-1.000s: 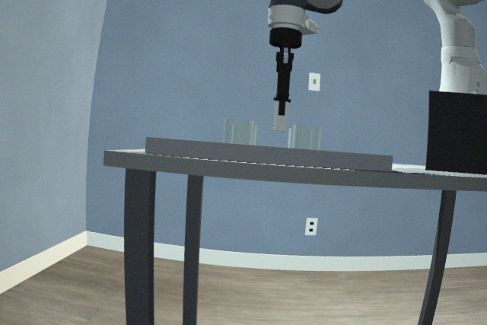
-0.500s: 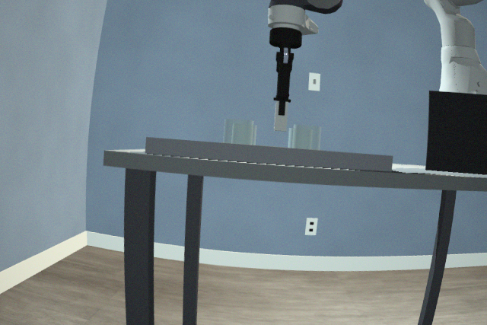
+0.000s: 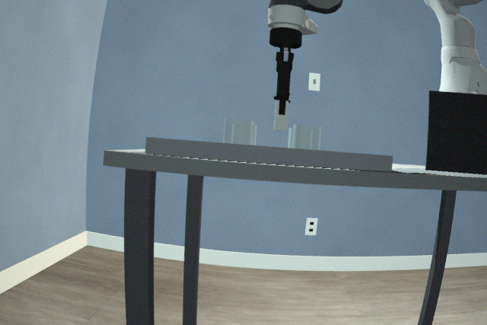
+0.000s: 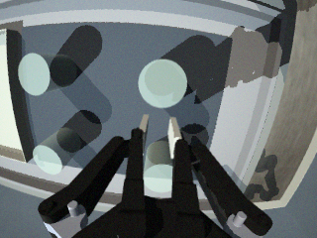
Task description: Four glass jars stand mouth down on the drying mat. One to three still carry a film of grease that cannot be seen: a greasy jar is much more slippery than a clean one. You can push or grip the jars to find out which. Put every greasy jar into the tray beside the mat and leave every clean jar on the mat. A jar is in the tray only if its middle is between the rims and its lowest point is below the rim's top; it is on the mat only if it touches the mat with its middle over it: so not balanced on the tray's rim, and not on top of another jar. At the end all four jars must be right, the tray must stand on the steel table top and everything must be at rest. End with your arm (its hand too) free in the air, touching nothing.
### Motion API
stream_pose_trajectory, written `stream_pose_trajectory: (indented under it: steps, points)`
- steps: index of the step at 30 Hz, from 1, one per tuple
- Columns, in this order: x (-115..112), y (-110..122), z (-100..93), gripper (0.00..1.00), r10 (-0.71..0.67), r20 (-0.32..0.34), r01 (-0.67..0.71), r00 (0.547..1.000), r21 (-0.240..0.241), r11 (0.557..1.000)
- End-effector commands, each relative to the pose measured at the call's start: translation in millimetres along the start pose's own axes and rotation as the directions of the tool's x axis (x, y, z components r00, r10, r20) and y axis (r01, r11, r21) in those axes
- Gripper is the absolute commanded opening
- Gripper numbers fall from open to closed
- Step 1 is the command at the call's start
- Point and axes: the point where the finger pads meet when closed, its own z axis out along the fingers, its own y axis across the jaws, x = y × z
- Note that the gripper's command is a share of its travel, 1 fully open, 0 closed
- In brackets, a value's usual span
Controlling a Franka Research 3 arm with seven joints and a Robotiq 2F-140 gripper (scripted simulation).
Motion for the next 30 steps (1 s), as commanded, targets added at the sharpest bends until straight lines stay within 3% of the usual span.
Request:
stream_pose_trajectory:
  steps: [1,22,28,30]
  points:
    - [0.0,-1.2,0.4,1.00,0.001,-0.002,-0.001,1.000,0.001,1.000]
    - [0.0,-1.2,0.4,1.00,0.001,-0.002,-0.001,1.000,0.001,1.000]
    - [-0.1,-1.1,-45.5,1.00,0.001,-0.002,-0.001,1.000,0.001,1.000]
    - [-0.1,-1.1,-45.5,1.00,0.001,-0.002,-0.001,1.000,0.001,1.000]
